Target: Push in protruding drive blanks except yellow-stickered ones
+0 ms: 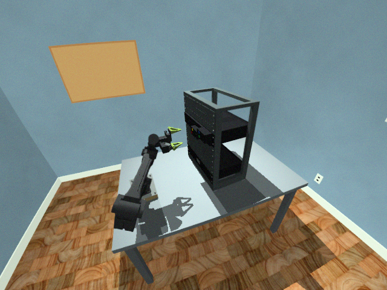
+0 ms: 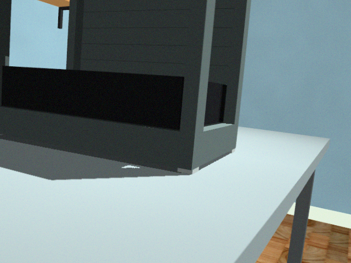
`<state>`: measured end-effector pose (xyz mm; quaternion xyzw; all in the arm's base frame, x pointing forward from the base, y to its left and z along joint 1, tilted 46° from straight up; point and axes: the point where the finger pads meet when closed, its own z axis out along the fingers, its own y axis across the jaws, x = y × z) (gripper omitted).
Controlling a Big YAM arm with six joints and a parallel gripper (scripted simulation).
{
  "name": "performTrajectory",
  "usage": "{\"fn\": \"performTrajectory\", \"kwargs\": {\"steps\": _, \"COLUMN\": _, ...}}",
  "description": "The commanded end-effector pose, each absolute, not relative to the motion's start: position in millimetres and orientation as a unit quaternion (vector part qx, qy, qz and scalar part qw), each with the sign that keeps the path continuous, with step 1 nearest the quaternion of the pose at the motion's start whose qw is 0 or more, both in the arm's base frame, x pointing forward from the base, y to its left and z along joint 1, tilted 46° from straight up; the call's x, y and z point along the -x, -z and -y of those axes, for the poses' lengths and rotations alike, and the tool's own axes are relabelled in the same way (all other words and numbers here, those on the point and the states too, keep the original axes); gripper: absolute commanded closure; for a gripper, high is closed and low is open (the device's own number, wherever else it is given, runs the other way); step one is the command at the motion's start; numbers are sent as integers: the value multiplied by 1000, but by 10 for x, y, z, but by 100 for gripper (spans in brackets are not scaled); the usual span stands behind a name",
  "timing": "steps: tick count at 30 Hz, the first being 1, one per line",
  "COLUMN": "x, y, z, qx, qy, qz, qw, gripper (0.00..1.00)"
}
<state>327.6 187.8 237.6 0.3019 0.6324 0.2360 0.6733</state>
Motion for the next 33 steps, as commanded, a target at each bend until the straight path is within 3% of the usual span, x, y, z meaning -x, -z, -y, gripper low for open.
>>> {"fn": "performTrajectory", "kwargs": {"steps": 1, "x": -3532, "y": -2463, "z": -2037, "qx": -312, "qy": -243, "qz": -616, "qw": 681, "gripper": 0}}
{"fn": "performTrajectory", "kwargs": {"steps": 17, "x": -4007, "y": -1980, "z": -2310, "qx": -312, "qy": -242, "qz": -616, "qw": 682, "gripper": 0}}
{"fn": "performTrajectory", "kwargs": {"steps": 33, "x": -3945, "y": -1873, "z": -2251, "qx": -307, "qy": -233, "qz": -625, "qw": 679, "gripper": 0}}
